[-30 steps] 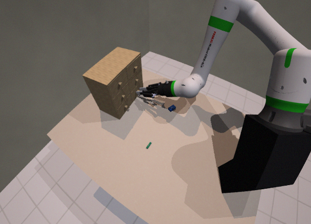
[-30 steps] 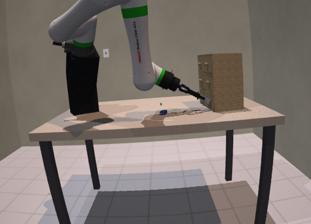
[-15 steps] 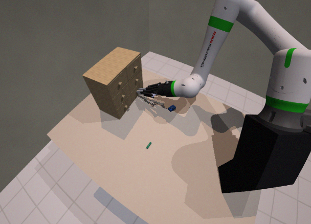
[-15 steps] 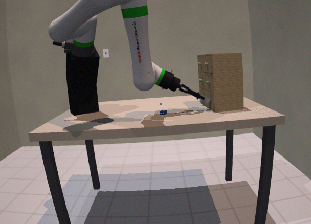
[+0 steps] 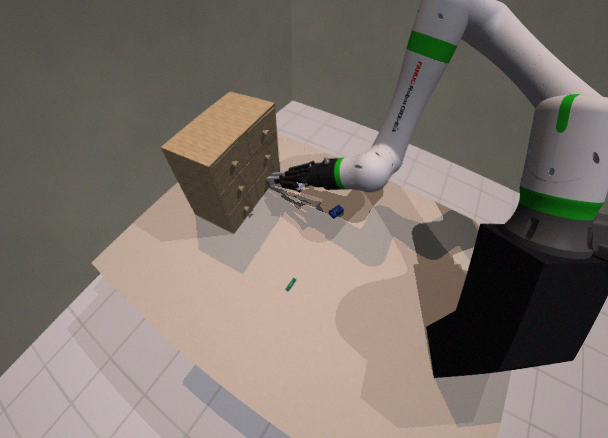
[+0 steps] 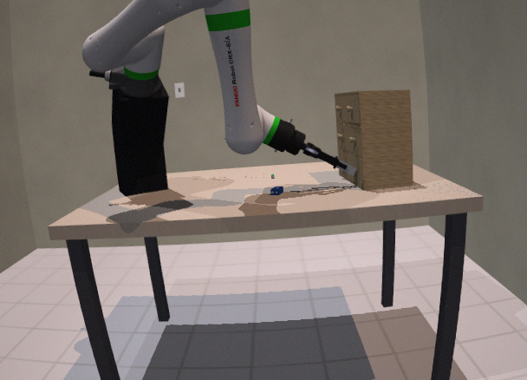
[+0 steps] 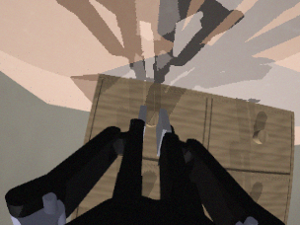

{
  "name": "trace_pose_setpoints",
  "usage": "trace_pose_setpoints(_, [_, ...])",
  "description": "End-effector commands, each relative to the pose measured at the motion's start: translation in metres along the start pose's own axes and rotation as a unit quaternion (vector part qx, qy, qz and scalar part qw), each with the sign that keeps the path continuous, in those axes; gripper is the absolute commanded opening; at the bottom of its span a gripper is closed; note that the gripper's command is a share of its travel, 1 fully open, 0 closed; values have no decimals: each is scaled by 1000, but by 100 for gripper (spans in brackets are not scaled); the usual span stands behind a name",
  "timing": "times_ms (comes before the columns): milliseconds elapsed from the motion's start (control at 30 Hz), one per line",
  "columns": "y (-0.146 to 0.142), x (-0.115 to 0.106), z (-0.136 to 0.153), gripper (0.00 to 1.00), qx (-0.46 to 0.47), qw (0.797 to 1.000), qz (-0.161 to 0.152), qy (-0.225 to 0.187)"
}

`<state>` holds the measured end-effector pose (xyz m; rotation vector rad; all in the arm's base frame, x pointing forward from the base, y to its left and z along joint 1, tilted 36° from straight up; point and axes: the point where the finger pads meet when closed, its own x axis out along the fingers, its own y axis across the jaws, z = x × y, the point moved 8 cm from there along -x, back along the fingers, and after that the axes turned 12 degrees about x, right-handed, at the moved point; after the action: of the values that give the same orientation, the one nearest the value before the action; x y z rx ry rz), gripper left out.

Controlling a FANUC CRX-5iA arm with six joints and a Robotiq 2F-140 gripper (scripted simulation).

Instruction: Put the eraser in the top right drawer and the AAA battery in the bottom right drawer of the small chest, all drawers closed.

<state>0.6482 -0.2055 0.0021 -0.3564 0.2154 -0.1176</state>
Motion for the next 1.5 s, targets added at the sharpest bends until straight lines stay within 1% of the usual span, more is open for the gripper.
trace_pose_setpoints(0, [0, 0, 0, 8, 0, 1000, 0, 0])
trace_pose_setpoints(600, [-1, -8, -4, 8, 0, 1000, 0, 0])
trace_pose_setpoints(1067, [-2, -20, -11, 8, 0, 1000, 0, 0])
trace_pose_setpoints(1467, [-4, -35, -20, 8, 0, 1000, 0, 0])
